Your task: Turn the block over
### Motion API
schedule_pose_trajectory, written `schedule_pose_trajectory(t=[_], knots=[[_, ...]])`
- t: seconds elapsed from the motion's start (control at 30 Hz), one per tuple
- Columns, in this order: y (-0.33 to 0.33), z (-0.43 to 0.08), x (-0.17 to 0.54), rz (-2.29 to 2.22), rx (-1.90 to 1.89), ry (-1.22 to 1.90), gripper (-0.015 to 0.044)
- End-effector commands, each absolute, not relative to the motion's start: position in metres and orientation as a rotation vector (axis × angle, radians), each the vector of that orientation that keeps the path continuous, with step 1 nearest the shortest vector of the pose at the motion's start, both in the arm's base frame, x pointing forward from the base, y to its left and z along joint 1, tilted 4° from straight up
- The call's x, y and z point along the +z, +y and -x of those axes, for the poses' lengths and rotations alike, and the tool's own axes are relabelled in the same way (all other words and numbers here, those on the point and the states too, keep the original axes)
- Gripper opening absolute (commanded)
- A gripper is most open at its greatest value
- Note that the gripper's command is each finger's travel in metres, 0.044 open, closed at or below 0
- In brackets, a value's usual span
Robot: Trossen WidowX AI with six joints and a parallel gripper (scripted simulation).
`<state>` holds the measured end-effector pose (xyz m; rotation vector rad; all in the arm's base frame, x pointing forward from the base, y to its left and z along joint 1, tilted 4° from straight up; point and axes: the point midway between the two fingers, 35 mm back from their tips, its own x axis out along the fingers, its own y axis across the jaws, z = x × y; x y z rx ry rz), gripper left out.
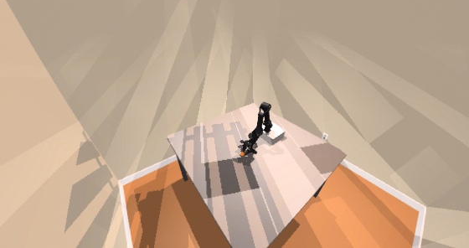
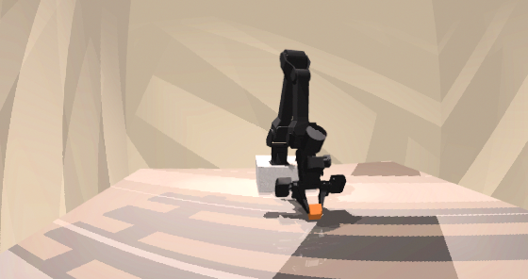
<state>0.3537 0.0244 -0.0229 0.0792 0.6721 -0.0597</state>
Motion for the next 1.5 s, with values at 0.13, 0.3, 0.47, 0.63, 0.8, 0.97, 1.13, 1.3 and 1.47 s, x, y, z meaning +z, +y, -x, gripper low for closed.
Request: schedule_pose_trajectory(t=[0.13, 0.3, 0.47, 0.63, 0.8, 0.97, 1.13, 1.3, 1.47], knots=[[0.024, -0.345, -0.032, -0.07, -0.065, 0.585, 0.0], [0.024, -0.34, -0.03, -0.071, -0.068, 0.521, 0.0], [0.023, -0.333, -0.027, -0.074, -0.072, 0.46, 0.0], [0.023, -0.333, -0.026, -0.074, -0.072, 0.45, 0.0], [0.023, -0.332, -0.024, -0.073, -0.073, 0.429, 0.0], [0.023, -0.332, -0.024, -0.073, -0.073, 0.429, 0.0], [0.023, -0.332, -0.024, -0.073, -0.073, 0.429, 0.0], [0.023, -0.332, -0.024, -0.073, -0.073, 0.429, 0.0105], [0.023, -0.332, -0.024, -0.073, -0.073, 0.429, 0.0236]])
